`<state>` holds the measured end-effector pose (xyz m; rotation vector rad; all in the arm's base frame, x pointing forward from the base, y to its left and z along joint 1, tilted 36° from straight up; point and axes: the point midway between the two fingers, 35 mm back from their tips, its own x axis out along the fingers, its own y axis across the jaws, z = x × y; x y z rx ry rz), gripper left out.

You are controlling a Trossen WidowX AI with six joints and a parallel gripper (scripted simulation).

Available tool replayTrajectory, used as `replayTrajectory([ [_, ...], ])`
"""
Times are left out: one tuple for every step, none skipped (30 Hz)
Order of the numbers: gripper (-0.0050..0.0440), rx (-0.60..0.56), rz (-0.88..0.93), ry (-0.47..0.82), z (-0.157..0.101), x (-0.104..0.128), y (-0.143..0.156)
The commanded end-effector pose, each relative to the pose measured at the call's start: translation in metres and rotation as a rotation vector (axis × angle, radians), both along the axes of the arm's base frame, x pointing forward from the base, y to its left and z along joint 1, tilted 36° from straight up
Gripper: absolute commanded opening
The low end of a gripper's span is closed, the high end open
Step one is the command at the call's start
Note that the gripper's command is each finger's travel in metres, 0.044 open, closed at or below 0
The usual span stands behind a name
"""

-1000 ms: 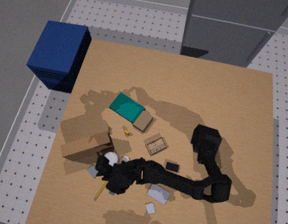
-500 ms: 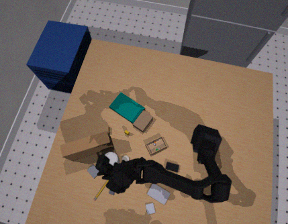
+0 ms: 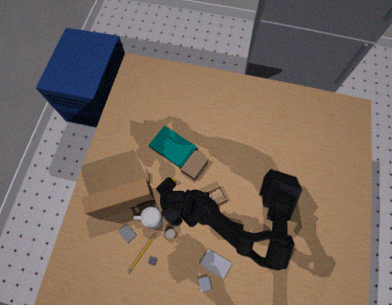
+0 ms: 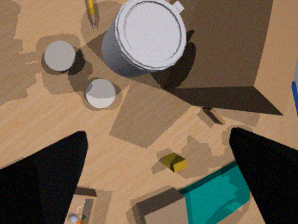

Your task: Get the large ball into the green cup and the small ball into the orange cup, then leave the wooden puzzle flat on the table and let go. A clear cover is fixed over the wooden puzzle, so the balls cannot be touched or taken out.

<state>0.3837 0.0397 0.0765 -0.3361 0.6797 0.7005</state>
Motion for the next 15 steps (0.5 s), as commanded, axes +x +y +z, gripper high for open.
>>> replayTrajectory([
  [0.0440,0.037,-0.005,0.258,-0.060,-0.046,-0.008],
  [0.0440,0.049,-0.007,0.315,-0.071,-0.058,-0.009],
  [0.0440,0.063,-0.008,0.376,-0.082,-0.071,-0.010],
  [0.0440,0.080,-0.010,0.439,-0.092,-0.085,-0.011],
  [0.0440,0.097,-0.012,0.500,-0.100,-0.099,-0.011],
  [0.0440,0.112,-0.013,0.547,-0.106,-0.110,-0.010],
  [0.0440,0.122,-0.014,0.576,-0.109,-0.116,-0.010],
  [0.0440,0.125,-0.014,0.587,-0.111,-0.119,-0.010],
  [0.0440,0.126,-0.014,0.588,-0.111,-0.119,-0.010],
  [0.0440,0.126,-0.014,0.588,-0.111,-0.119,-0.010],
  [0.0440,0.126,-0.014,0.588,-0.111,-0.119,-0.010],
  [0.0440,0.126,-0.014,0.588,-0.111,-0.119,-0.010],
  [0.0440,0.126,-0.014,0.588,-0.111,-0.119,-0.010],
  [0.0440,0.126,-0.014,0.588,-0.111,-0.119,-0.010],
  [0.0440,0.126,-0.014,0.588,-0.111,-0.119,-0.010],
])
